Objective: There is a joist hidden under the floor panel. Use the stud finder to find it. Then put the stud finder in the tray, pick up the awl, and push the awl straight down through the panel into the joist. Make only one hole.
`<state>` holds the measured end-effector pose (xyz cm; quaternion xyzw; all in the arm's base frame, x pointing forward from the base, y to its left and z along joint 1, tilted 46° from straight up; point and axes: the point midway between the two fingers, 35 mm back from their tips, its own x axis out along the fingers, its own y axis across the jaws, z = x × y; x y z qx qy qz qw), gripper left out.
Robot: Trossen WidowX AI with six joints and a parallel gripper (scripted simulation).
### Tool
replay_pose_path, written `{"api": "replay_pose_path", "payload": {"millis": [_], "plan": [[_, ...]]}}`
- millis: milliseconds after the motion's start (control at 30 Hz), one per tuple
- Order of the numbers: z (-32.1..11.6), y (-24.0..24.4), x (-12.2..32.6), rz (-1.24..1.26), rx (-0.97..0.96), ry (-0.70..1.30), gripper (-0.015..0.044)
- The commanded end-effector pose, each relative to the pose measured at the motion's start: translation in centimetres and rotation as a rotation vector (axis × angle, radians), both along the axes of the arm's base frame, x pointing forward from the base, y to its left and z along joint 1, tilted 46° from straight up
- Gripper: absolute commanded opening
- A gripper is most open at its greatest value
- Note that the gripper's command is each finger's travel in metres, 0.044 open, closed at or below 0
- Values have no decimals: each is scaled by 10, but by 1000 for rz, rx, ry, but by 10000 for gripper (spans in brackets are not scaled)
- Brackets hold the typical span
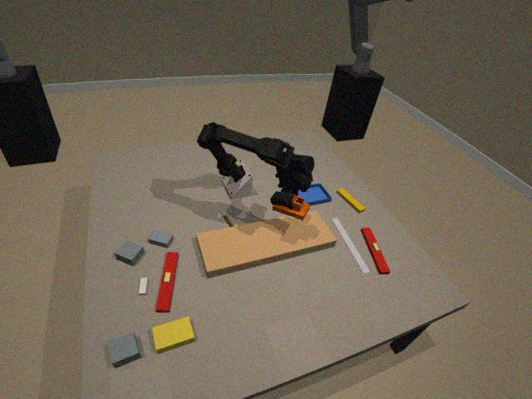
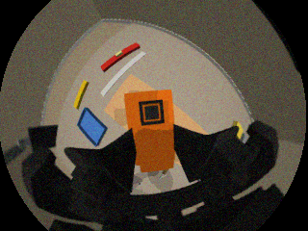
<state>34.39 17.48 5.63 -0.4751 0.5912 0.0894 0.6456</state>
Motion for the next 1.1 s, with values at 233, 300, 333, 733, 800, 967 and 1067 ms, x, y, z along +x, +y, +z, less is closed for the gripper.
{"api": "replay_pose_path", "payload": {"millis": [233, 300, 333, 733, 800, 967, 1067], "plan": [[-74, 69, -53, 226, -18, 194, 0], [-87, 78, -65, 264, -26, 229, 0], [-94, 82, -71, 282, -30, 246, 0], [-172, 116, -154, 494, -98, 451, 0], [-184, 118, -169, 527, -112, 484, 0], [-210, 119, -201, 596, -146, 555, 0], [-211, 119, -202, 599, -148, 557, 0]]}}
